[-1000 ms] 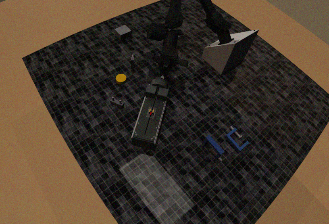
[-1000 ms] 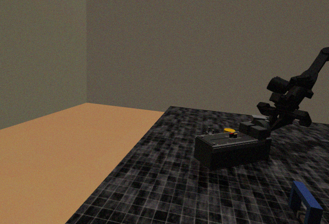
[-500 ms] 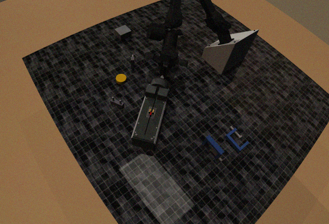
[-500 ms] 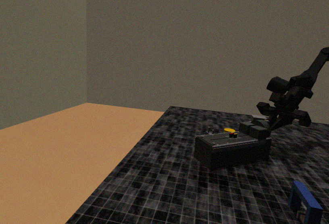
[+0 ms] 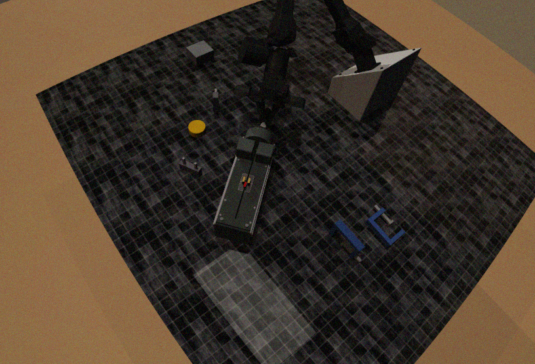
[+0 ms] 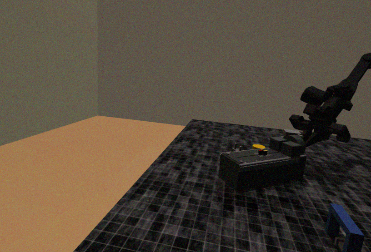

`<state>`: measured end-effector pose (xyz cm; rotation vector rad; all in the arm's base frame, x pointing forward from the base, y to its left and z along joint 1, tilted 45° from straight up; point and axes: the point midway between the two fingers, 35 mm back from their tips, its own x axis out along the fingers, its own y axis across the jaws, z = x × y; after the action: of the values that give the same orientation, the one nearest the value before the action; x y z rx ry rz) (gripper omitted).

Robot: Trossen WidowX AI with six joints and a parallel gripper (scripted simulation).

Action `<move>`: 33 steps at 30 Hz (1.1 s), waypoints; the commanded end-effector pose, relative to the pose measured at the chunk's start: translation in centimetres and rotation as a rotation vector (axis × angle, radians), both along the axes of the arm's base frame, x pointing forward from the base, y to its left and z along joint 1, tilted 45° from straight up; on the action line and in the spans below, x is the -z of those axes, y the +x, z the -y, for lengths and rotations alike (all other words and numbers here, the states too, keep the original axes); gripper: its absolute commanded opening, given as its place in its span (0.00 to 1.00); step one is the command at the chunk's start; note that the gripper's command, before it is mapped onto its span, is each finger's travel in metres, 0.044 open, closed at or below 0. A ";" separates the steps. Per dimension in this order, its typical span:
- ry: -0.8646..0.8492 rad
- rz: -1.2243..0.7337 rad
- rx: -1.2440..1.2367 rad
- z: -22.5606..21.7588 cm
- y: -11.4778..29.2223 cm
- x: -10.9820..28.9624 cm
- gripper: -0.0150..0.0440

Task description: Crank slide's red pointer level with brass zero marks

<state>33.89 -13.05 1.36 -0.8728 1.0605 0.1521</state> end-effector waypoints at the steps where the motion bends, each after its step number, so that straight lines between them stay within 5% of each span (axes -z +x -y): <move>1: -0.001 0.001 0.000 0.0 0.0 0.0 0.25; 6: -0.001 0.001 0.000 0.0 0.0 0.0 0.25; 23: -0.001 0.001 0.000 0.0 0.0 0.0 1.00; 33: 0.002 0.001 0.000 -3.3 0.6 -3.3 1.00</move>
<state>34.28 -10.75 3.51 -0.8714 1.0653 0.1585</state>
